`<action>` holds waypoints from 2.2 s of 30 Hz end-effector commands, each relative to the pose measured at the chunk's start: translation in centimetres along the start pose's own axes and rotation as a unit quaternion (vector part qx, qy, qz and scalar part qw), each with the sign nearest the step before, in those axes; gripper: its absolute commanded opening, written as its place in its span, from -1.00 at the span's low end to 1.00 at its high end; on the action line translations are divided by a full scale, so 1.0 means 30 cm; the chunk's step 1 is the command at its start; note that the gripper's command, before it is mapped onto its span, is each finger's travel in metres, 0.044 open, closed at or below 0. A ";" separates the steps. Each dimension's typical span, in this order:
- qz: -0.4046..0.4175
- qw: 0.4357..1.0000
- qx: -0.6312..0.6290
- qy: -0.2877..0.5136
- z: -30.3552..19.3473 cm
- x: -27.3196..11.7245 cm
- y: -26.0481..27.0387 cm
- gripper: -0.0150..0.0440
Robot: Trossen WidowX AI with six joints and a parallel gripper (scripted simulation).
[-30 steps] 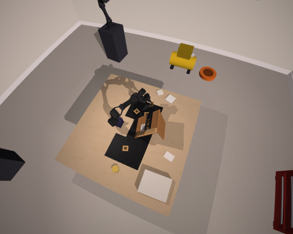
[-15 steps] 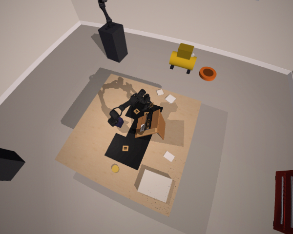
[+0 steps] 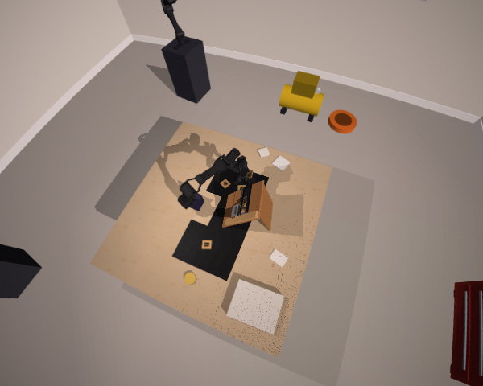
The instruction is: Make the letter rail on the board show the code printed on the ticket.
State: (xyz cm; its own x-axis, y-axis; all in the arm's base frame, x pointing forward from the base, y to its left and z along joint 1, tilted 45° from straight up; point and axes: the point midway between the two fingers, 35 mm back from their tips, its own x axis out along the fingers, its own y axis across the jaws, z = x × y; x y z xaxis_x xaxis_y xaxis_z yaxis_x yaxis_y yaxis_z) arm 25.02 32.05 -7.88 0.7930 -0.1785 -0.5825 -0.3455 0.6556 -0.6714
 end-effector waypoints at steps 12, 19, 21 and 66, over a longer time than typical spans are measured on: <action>0.000 1.000 -0.003 0.001 -0.005 0.001 -0.024 -0.49; 0.000 1.000 -0.003 0.001 -0.005 0.002 -0.035 -0.49; 0.000 1.000 -0.003 0.001 -0.005 0.002 -0.039 -0.49; 0.000 1.000 -0.004 0.002 -0.005 0.002 -0.114 -0.49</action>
State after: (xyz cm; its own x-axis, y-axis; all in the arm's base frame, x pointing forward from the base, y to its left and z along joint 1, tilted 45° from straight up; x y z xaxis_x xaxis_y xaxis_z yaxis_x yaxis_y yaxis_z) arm 26.21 29.83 -5.66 0.7947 -0.1821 -0.5790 -0.3428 0.6527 -0.6757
